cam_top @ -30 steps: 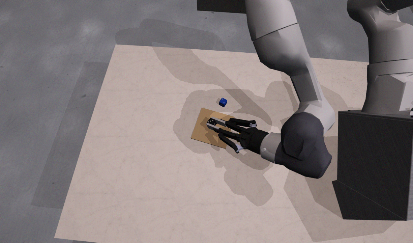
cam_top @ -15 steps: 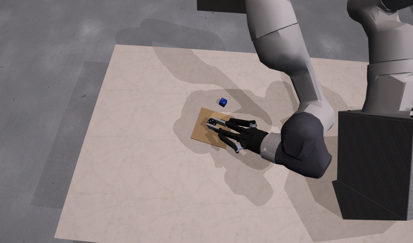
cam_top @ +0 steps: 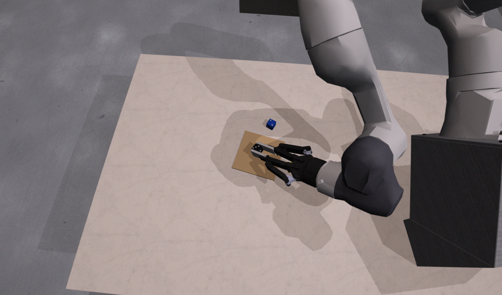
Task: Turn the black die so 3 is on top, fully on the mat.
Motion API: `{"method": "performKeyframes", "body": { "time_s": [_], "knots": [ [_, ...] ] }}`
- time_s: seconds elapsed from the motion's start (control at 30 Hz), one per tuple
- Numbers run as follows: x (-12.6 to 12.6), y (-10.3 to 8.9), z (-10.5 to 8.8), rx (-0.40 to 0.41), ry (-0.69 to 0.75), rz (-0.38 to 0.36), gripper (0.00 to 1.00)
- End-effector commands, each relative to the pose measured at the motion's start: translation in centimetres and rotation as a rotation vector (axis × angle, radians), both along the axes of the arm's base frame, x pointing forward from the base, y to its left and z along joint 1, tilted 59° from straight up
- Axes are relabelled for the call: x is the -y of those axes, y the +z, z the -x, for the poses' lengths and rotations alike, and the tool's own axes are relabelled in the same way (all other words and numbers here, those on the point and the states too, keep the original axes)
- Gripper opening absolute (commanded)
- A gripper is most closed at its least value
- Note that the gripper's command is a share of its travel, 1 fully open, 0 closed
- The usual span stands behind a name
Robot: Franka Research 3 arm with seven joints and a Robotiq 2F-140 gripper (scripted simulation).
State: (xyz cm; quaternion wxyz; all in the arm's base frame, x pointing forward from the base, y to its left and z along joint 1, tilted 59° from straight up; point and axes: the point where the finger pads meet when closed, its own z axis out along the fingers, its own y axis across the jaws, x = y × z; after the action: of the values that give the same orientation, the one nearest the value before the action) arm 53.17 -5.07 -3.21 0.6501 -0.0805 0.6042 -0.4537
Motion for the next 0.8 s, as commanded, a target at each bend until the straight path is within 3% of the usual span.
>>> {"method": "performKeyframes", "body": {
  "time_s": [0.0,0.77],
  "knots": [
    [0.12,-0.09,-0.08,0.001,0.001,-0.005,0.13],
    [0.94,-0.61,-0.36,0.001,0.001,-0.005,0.13]
  ]
}}
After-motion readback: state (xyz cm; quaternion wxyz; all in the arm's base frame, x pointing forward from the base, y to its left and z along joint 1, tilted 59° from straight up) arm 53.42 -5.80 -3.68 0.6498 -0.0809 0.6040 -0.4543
